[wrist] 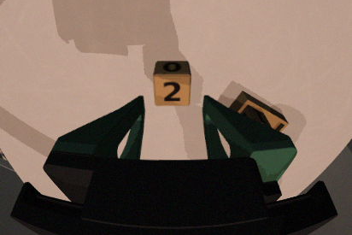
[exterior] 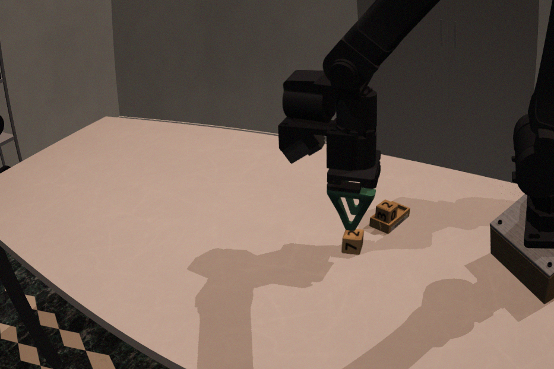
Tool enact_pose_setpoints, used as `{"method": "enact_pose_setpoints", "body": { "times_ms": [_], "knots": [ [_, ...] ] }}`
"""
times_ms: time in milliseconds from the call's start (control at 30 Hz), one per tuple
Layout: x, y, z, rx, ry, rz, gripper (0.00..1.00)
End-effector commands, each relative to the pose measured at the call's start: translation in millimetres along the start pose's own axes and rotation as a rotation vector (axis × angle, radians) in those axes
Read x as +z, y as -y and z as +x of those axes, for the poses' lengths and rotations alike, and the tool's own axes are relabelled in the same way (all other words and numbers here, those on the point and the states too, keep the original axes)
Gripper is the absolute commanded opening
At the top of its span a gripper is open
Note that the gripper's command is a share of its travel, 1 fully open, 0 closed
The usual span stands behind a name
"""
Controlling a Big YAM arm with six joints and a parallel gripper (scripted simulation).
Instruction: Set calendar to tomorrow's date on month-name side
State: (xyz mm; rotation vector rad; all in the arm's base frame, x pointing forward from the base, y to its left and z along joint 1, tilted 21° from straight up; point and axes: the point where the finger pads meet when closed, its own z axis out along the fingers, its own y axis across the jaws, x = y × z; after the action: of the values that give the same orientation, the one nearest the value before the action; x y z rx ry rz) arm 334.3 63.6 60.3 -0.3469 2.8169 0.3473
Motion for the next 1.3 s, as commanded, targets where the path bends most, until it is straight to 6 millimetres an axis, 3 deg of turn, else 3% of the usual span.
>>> {"method": "enact_pose_setpoints", "body": {
  "times_ms": [0, 1267],
  "knots": [
    [7.1, -3.5, -2.2, -0.001, -0.004, -0.002, 0.45],
    [12.4, -3.7, -1.8, -0.002, -0.008, -0.003, 0.45]
  ]
}}
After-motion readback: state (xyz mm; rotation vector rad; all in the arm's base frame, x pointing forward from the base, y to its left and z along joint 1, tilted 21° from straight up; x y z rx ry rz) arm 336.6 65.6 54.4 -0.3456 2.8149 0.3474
